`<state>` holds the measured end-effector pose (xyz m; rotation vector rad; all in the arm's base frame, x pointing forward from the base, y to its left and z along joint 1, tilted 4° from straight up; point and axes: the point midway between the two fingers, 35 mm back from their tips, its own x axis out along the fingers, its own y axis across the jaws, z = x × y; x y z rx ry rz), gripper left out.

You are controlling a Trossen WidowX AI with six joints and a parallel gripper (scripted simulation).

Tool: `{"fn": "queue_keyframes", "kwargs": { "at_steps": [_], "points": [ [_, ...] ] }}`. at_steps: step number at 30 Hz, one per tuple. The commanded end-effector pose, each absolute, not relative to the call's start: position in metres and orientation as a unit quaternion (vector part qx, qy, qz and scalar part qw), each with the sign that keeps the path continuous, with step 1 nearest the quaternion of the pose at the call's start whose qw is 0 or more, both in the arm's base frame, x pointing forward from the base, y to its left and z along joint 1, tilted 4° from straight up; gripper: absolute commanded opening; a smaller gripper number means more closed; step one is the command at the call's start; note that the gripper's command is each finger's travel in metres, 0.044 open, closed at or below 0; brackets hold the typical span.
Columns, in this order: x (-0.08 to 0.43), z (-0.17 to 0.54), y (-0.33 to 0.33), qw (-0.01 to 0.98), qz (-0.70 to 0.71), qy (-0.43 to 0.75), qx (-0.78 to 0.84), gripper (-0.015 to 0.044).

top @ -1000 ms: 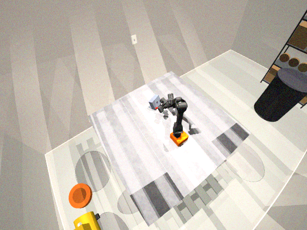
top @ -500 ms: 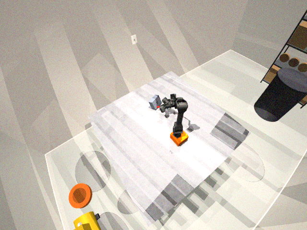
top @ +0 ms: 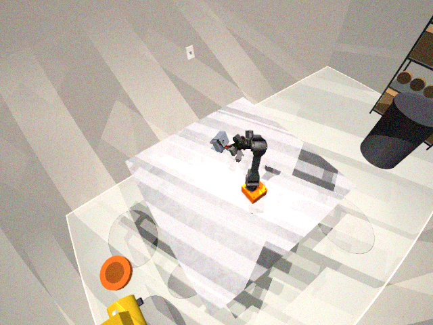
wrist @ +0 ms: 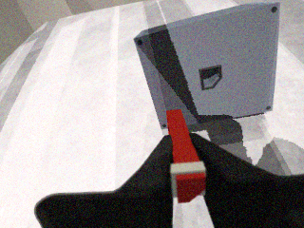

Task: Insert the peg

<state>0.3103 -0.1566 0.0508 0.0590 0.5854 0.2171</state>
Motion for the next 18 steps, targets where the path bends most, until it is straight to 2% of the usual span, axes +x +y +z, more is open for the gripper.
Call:
{"fn": "queue_keyframes", "kwargs": {
  "at_steps": [1,18],
  "points": [
    [0.306,0.051,-0.160,0.955,0.107,0.277,0.022,0.0000],
    [0.293,0.056,-0.177,0.967,0.094,0.238,-0.008,0.0000]
  ]
}}
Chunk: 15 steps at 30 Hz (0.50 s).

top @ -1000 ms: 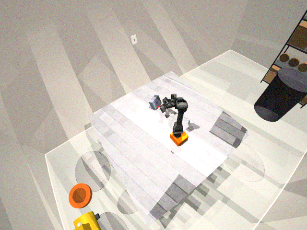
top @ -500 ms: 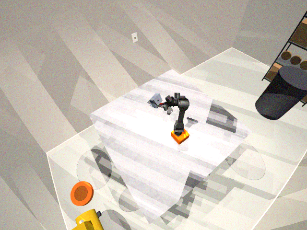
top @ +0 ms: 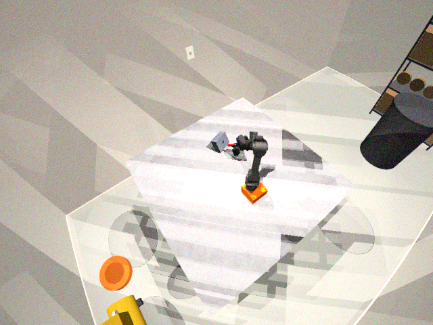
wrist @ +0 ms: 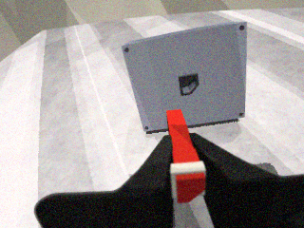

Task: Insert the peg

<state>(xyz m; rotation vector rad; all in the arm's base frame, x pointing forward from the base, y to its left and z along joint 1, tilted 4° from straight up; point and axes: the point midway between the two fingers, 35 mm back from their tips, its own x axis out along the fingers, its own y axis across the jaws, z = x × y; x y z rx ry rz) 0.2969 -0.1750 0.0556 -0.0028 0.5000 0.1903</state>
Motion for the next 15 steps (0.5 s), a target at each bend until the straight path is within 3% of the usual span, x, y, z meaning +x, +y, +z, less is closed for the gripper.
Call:
{"fn": "queue_keyframes", "kwargs": {
  "at_steps": [1,15],
  "points": [
    [0.2925,0.0560,-0.1778,0.967,0.093,0.236,-0.010,0.0000],
    [0.2935,0.0555,-0.1846,0.971,0.087,0.220,-0.026,0.0000]
  ]
}}
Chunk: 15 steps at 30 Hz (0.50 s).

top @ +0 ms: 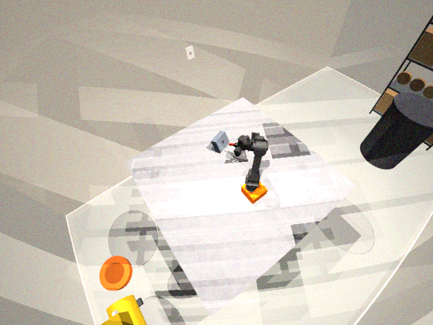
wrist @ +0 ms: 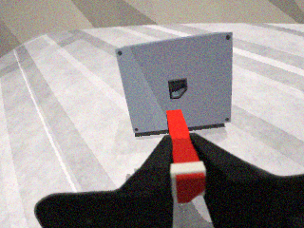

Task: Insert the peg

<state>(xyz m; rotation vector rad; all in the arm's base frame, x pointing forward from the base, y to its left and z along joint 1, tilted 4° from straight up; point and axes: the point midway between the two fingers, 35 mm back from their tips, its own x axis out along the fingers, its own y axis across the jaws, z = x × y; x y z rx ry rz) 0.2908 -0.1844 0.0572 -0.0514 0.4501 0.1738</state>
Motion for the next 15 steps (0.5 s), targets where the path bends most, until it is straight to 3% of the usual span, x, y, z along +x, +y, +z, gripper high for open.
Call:
{"fn": "queue_keyframes", "kwargs": {
  "at_steps": [1,15],
  "points": [
    [0.295,0.055,-0.185,0.971,0.086,0.220,-0.027,0.0000],
    [0.311,0.049,-0.187,0.974,0.082,0.210,-0.037,0.0000]
  ]
}}
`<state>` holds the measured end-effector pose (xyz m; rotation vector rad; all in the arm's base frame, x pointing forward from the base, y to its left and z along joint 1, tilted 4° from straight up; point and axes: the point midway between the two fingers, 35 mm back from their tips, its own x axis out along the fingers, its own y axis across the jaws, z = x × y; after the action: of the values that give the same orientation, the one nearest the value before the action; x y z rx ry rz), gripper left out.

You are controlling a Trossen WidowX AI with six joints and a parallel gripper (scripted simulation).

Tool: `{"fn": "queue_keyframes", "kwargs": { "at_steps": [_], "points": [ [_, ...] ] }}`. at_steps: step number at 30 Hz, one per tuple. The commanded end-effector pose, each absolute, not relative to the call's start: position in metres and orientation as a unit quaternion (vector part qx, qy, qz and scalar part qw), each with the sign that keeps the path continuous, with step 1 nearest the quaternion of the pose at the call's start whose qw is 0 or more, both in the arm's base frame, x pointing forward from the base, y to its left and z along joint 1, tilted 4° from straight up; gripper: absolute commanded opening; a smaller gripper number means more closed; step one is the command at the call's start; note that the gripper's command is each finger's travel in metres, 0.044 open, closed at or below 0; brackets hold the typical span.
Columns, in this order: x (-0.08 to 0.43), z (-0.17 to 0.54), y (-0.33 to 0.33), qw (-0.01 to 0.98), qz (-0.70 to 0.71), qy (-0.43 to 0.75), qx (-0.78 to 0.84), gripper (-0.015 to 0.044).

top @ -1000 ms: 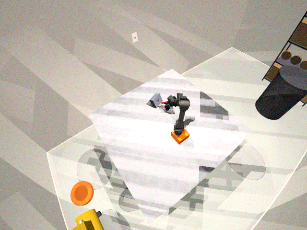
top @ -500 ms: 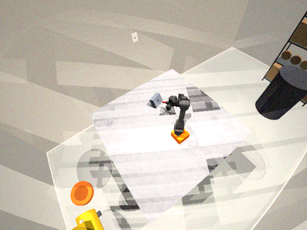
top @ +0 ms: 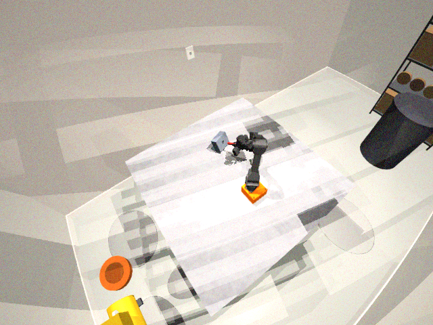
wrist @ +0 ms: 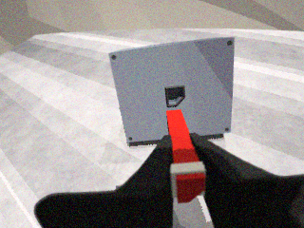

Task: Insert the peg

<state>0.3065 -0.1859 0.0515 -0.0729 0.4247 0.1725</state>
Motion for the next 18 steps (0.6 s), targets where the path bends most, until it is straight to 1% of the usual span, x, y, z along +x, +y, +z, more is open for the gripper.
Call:
{"fn": "queue_keyframes", "kwargs": {
  "at_steps": [1,18],
  "points": [
    [0.312,0.049,-0.187,0.974,0.082,0.209,-0.037,0.0000],
    [0.326,0.043,-0.187,0.976,0.078,0.197,-0.046,0.0000]
  ]
}}
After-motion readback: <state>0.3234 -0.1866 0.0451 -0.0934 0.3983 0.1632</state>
